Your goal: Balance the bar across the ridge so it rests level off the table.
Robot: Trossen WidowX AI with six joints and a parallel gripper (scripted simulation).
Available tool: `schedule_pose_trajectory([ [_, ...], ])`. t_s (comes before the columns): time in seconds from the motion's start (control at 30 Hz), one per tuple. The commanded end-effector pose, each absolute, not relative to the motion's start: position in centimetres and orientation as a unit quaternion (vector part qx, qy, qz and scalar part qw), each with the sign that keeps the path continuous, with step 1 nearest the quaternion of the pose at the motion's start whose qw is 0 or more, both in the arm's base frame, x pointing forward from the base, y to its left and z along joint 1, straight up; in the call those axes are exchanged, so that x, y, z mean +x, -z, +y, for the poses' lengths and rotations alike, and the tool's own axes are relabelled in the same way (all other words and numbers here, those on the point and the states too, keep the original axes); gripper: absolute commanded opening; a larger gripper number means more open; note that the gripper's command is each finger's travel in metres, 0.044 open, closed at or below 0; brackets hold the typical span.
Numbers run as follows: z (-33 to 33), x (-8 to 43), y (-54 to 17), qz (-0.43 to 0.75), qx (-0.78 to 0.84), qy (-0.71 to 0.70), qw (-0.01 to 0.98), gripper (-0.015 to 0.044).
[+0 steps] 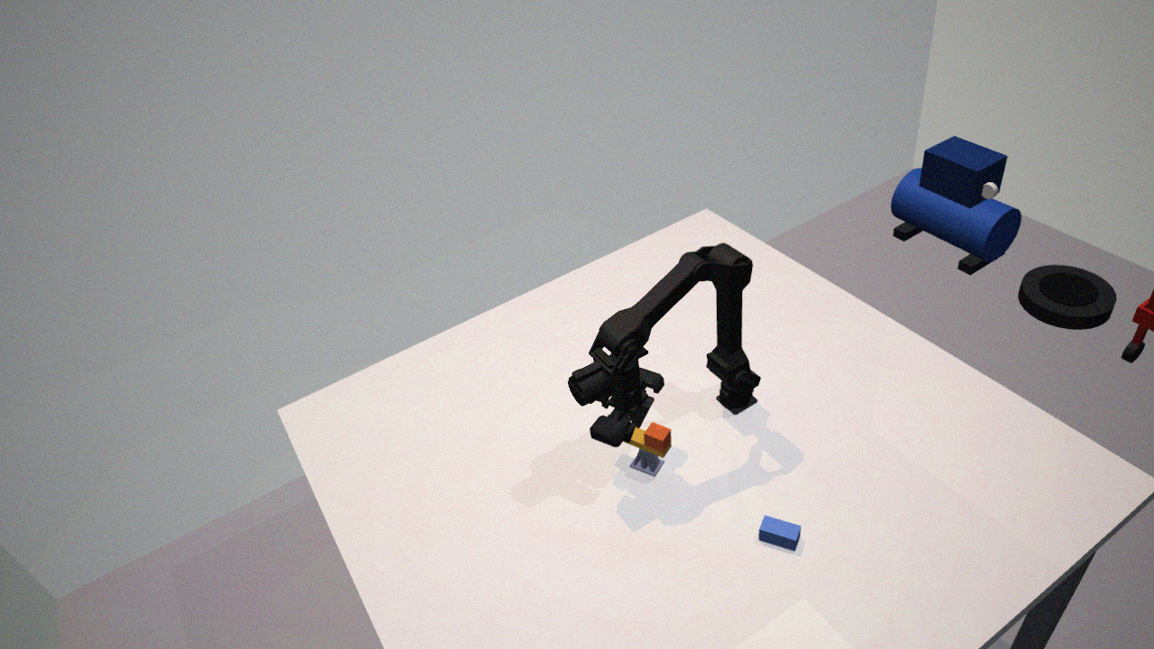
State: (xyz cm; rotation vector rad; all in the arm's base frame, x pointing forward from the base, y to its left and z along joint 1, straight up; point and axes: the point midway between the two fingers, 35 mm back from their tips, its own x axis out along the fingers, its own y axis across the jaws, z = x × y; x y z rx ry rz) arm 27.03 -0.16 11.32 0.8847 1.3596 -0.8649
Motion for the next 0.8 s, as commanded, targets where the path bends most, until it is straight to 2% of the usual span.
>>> schedule_pose_trajectory([
  [0.0, -0.11, 27.06, -11.24, 0.589, 0.383, 0.372, 0.607, 0.0000],
  [0.77, -0.13, 27.05, -11.05, 0.589, 0.383, 0.372, 0.607, 0.0000],
])
